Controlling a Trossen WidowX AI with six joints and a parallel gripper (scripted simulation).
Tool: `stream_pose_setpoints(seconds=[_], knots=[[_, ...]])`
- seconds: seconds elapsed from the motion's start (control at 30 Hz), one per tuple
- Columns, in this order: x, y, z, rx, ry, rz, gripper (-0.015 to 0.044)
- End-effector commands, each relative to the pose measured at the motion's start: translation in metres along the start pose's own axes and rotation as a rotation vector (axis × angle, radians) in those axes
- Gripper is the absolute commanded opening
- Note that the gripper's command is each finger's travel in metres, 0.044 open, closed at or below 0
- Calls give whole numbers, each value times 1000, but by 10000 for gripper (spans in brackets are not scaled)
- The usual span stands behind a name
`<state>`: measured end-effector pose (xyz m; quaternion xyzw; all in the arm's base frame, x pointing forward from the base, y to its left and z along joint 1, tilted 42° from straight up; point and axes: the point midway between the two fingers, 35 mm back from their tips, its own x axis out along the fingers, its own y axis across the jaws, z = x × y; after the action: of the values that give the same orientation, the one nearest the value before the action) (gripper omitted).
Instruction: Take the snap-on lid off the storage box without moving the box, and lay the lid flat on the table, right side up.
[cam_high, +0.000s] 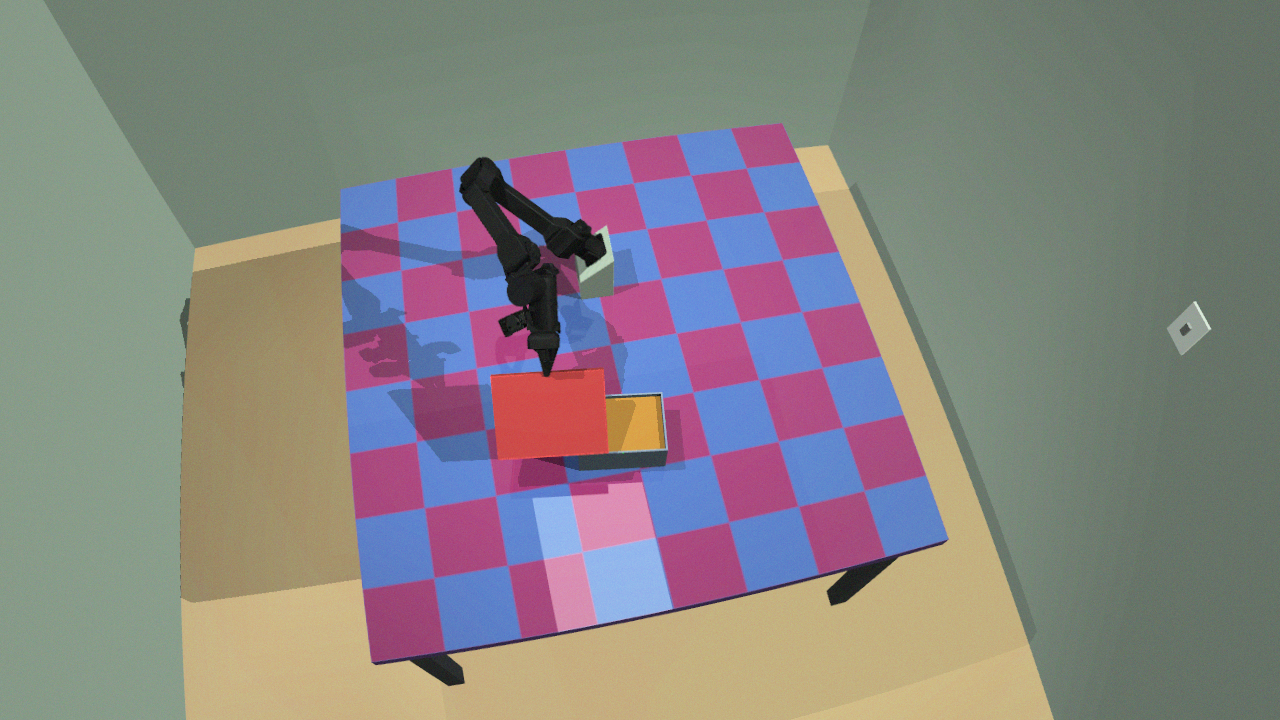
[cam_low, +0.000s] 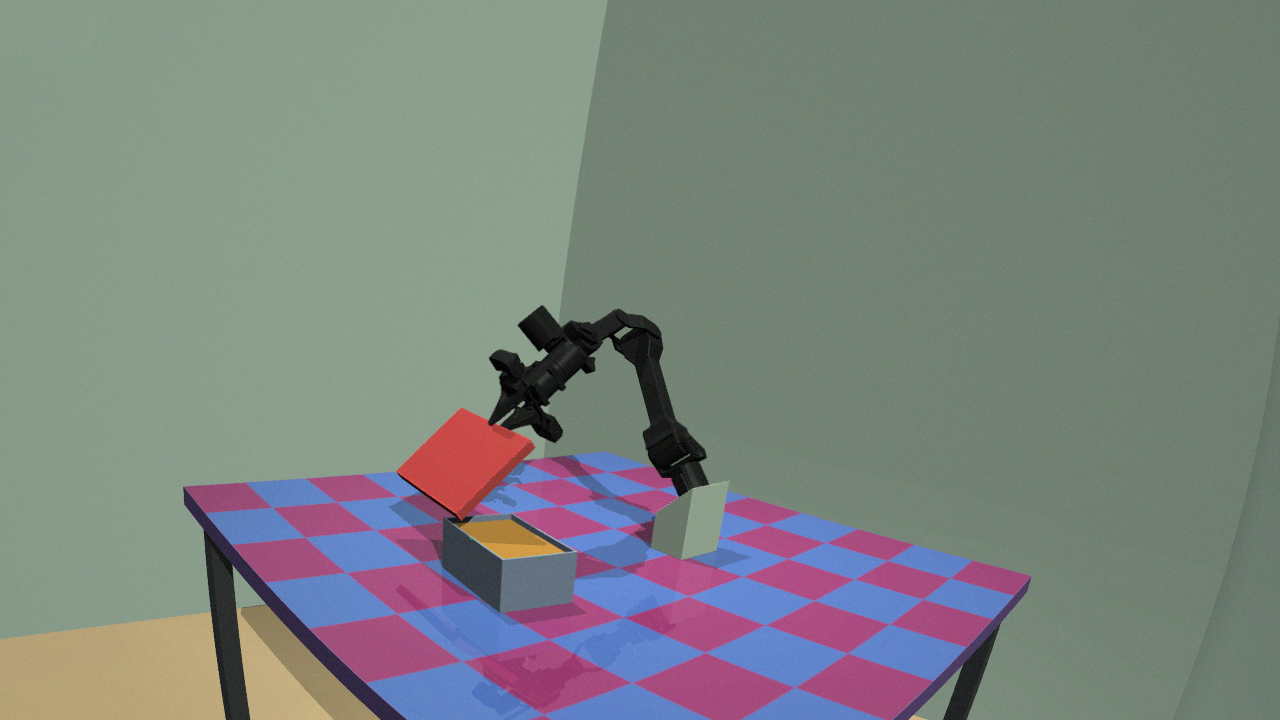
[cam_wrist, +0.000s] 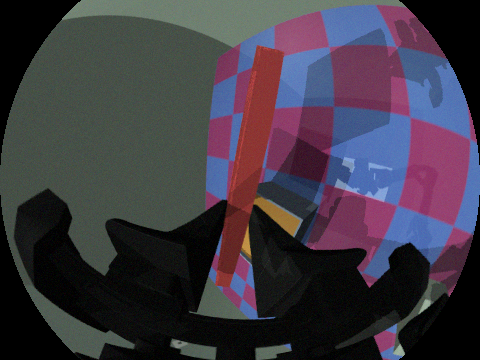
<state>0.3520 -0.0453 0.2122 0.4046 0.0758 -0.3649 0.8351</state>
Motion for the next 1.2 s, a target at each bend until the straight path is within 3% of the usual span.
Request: stream_pose_setpoints(seconds=[0.0, 1.17], knots=[[-4, 5, 10, 3, 4, 18, 0], [-11, -1, 80, 1, 1, 19, 0]])
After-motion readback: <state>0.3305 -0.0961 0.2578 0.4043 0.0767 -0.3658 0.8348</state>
